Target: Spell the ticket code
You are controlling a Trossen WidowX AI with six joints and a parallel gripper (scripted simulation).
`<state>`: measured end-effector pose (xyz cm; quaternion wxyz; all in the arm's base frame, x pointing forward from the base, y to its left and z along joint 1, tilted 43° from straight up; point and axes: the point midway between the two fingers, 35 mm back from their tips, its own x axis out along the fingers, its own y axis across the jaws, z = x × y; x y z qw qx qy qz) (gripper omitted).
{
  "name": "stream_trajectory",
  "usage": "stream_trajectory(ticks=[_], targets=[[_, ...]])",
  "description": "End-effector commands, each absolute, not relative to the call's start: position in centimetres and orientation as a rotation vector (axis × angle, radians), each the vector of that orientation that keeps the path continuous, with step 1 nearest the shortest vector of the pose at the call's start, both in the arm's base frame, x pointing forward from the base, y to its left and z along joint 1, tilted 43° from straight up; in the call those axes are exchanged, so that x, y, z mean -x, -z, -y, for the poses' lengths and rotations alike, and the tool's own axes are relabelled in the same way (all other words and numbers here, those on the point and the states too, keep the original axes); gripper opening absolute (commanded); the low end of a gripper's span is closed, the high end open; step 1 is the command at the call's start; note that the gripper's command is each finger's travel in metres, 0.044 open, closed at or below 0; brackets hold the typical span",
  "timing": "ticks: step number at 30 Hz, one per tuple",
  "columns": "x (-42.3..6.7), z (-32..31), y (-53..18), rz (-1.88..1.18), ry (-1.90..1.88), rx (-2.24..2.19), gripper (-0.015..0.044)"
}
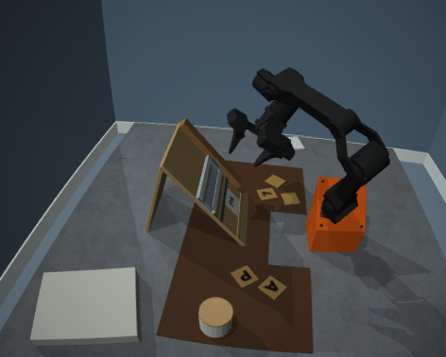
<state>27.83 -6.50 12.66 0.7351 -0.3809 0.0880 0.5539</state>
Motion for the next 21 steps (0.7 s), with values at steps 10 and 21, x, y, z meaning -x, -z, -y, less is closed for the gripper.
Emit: stream_trajectory(ticks=[10, 21], targets=[[-23.5, -10.2, -11.4, -0.084, -1.635, 1.097, 0.0340], [-14.4, -19.2, -10.0, 0.146, -1.869, 1.300, 0.0340]])
